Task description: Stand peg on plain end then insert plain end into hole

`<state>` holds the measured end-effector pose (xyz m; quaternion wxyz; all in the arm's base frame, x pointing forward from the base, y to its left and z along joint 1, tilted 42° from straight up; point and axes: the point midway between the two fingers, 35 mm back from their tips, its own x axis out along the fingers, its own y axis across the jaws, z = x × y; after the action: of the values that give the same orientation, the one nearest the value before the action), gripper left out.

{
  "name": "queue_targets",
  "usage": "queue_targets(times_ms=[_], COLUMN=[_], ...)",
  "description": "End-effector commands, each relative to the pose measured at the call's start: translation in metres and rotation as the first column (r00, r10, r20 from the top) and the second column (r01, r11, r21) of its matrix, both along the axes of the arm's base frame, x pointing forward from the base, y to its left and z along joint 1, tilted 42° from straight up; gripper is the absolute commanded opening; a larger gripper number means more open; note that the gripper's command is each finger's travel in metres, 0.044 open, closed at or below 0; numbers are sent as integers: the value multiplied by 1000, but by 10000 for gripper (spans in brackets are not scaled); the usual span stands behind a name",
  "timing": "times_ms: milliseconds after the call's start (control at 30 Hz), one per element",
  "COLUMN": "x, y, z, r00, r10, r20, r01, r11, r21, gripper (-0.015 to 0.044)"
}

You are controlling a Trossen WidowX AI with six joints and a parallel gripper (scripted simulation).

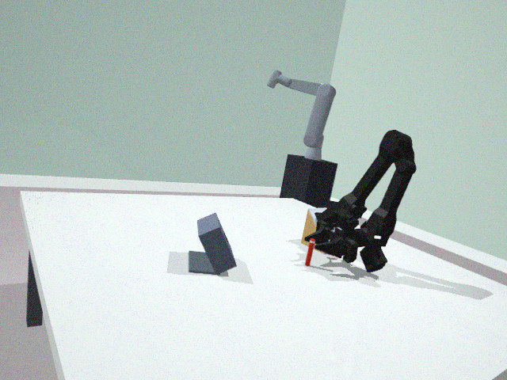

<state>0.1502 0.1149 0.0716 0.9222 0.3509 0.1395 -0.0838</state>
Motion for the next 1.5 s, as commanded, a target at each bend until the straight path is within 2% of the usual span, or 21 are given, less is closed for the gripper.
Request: queue_targets(times_ms=[0,100,367,600,767,933,1133,1300,1467], x=[0,0,2,19,26,26,12,10,12], y=[0,0,-1,-22,-43,-70,-104,-108,-103], z=[0,0,2,31,57,85,117,120,111], r00=[1000,1000,1000,990,987,992,1000,1000,994], r10=[1,1,-9,-62,-55,-30,-2,2,40], r20=[-1,-1,-14,-124,-150,-119,-11,1,-104], r01=[-1,-1,9,63,59,34,2,-2,-50], r11=[1000,1000,1000,998,998,999,1000,1000,994], r21=[-1,-1,-2,9,27,36,5,-6,-102], gripper=[366,440,440,440,440,440,440,440,440])
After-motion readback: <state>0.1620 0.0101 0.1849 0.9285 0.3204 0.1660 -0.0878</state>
